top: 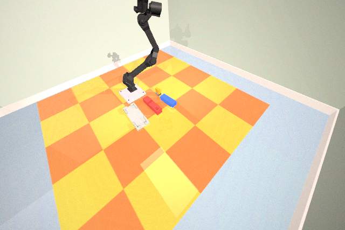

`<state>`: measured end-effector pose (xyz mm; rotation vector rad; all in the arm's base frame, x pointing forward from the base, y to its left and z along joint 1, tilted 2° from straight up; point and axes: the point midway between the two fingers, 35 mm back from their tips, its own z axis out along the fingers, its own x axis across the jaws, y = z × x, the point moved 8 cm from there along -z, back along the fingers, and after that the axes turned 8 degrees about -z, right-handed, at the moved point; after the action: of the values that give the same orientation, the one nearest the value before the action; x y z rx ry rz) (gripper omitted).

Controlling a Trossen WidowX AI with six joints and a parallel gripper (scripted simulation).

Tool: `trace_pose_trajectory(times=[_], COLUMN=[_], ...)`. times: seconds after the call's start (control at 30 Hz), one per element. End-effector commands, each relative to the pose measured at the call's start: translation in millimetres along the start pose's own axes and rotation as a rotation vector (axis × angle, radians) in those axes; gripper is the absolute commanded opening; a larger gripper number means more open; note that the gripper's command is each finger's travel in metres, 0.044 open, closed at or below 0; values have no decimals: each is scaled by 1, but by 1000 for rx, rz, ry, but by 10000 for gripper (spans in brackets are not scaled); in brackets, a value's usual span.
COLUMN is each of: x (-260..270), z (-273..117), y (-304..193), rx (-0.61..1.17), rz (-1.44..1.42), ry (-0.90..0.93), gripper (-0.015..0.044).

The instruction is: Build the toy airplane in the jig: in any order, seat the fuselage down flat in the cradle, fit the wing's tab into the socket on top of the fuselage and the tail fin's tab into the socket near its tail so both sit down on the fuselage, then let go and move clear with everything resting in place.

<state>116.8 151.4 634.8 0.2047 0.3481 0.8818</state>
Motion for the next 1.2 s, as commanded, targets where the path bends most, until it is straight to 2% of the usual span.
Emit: trace_pose_trajectory(times=[0.0, 0.2, 0.43, 0.77, 0.9, 1.17], x=[-57, -137, -211, -243, -240, -217], z=[-6, -19, -39, -62, -70, -99], y=[9, -3, -56, -143, -182, -258], rx=[-6, 55, 242, 536, 653, 1004], rz=[83, 223, 378, 579, 621, 654], ry=[-146, -355, -561, -643, -623, -585], gripper=[440, 440, 440, 440, 440, 440])
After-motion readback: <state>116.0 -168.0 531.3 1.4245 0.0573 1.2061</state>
